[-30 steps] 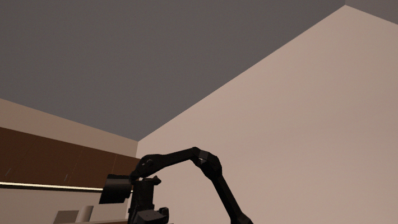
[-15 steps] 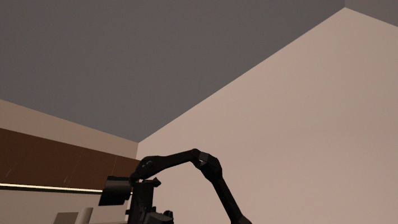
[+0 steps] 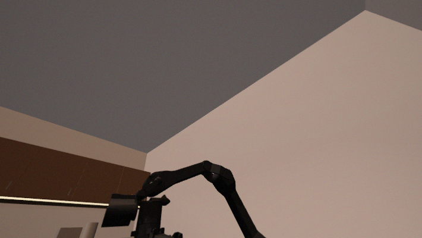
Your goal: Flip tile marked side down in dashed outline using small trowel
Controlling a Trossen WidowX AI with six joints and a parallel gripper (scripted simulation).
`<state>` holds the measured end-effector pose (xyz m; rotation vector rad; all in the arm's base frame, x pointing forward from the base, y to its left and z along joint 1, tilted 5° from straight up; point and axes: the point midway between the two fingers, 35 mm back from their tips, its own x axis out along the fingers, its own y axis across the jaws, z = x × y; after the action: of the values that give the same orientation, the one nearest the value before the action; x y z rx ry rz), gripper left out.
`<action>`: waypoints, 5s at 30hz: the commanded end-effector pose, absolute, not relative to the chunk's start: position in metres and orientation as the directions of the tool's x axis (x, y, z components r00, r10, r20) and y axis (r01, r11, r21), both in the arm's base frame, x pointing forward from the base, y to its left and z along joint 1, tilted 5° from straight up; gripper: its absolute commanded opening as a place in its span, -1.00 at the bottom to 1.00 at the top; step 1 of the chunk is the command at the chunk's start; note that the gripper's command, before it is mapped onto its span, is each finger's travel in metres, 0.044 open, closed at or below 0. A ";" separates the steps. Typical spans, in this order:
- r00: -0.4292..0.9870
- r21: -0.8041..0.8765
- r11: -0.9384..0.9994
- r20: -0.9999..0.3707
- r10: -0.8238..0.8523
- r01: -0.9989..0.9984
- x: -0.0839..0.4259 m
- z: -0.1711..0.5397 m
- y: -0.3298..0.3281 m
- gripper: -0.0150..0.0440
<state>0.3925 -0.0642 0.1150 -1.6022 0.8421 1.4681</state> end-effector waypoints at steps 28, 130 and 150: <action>0.104 -0.109 -0.473 -0.994 0.038 -0.875 0.395 0.082 -0.063 -0.05; 0.340 -0.268 0.520 -0.939 0.047 -0.811 0.395 0.118 -0.086 0.53; 0.502 -0.112 0.934 -0.861 0.080 -0.340 0.392 0.110 -0.087 0.53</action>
<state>0.3942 -0.0869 0.1122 -0.3649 1.0283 0.3024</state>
